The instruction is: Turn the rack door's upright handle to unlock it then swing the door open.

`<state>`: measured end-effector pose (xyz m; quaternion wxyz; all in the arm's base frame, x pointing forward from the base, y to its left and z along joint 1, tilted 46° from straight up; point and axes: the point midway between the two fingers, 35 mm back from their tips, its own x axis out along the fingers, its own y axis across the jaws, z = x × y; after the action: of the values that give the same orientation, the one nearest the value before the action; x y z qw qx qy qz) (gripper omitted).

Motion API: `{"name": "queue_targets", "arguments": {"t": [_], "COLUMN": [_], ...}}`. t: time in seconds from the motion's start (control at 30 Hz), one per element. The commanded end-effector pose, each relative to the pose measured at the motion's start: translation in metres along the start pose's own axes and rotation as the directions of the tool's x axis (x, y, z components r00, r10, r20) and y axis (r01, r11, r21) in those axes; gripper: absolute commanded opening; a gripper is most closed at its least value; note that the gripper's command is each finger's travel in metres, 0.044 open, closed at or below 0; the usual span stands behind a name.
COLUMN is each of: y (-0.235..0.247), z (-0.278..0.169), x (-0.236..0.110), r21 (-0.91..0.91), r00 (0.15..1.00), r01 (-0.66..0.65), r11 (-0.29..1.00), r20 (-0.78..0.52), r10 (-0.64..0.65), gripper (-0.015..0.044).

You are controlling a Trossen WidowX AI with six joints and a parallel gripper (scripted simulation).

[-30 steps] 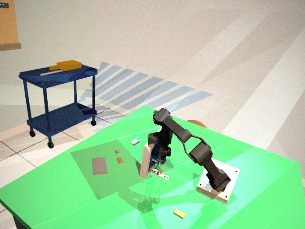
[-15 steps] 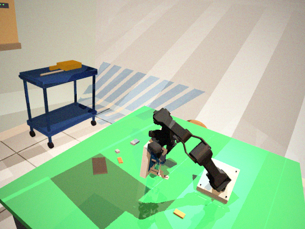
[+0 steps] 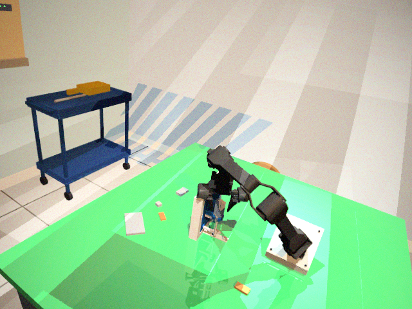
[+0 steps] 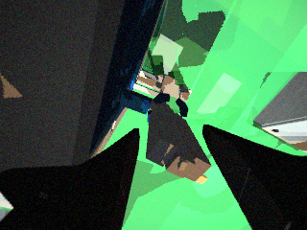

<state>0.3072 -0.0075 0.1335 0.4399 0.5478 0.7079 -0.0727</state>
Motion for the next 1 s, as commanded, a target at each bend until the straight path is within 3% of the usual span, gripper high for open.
{"name": "queue_targets", "arguments": {"t": [0.0,0.3,0.53,0.97], "y": [0.0010,0.0010,0.0010,0.0010], "z": [0.0031,0.0031,0.0031,0.0031], "x": [0.0014,0.0014,0.0014,0.0014], "r21": [0.192,0.569,0.576,0.576], "r00": [1.000,1.000,1.000,1.000], "r01": [-0.004,-0.004,-0.004,-0.004], "r11": [0.981,0.822,0.817,0.817], "r20": [0.002,0.002,0.002,0.002], "r10": [0.004,0.004,0.004,0.004], "gripper": [0.0290,0.0290,0.0290,0.0203]}}
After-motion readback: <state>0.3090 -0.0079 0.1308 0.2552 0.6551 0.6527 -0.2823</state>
